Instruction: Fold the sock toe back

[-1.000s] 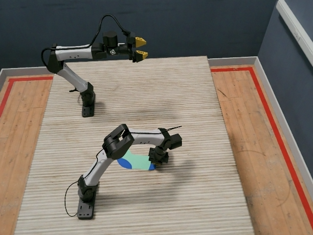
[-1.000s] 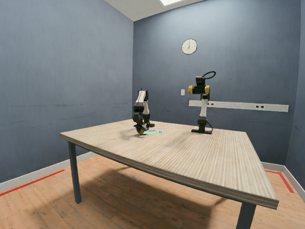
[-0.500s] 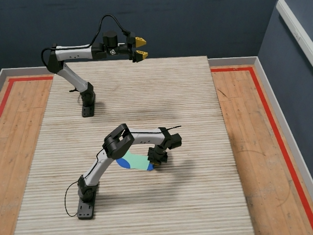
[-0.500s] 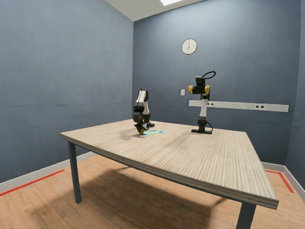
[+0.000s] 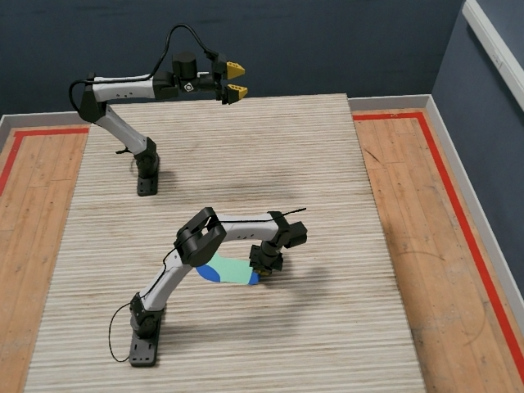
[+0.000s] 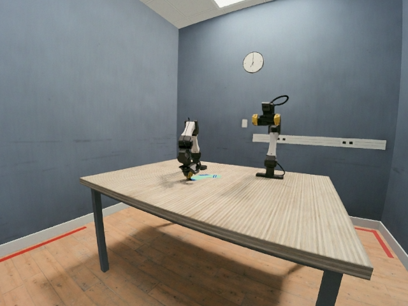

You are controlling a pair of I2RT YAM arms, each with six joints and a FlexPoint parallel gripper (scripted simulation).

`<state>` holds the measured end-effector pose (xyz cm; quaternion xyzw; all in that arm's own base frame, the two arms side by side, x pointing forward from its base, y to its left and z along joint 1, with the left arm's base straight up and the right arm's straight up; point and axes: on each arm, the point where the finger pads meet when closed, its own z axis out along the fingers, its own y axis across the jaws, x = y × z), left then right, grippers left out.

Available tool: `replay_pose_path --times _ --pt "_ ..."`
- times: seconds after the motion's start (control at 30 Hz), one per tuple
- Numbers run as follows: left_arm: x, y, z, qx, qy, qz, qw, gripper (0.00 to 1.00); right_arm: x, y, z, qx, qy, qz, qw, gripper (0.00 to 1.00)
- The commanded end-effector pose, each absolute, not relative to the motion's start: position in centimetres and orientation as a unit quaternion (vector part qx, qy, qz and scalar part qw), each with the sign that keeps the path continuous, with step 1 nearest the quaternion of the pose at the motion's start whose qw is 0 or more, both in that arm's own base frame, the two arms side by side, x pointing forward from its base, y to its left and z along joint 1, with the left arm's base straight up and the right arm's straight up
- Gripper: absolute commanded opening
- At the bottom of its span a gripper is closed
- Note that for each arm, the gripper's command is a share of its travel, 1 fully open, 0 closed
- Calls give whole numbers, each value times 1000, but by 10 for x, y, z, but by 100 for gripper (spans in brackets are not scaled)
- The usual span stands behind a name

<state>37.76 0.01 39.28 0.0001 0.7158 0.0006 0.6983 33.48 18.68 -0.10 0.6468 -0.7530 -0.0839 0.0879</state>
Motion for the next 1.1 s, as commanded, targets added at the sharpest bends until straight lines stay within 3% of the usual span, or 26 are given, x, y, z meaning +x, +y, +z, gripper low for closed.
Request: replay_pose_path --times 0.0,0.3,0.33,0.6,0.87,1.07 --pt "375 0 402 0 707 0 707 100 336 185 -5 648 -751 -83 98 5" --pt "375 0 402 0 707 0 707 100 336 189 -5 645 -753 -85 100 5" --pt "375 0 402 0 707 0 707 100 341 191 11 648 -756 -73 56 5" --pt "375 0 402 0 707 0 707 100 337 189 4 648 -754 -78 70 5" --pt "375 0 402 0 707 0 707 100 321 195 28 650 -758 -55 33 5" --pt "375 0 402 0 707 0 707 100 320 184 7 645 -758 -67 67 5"
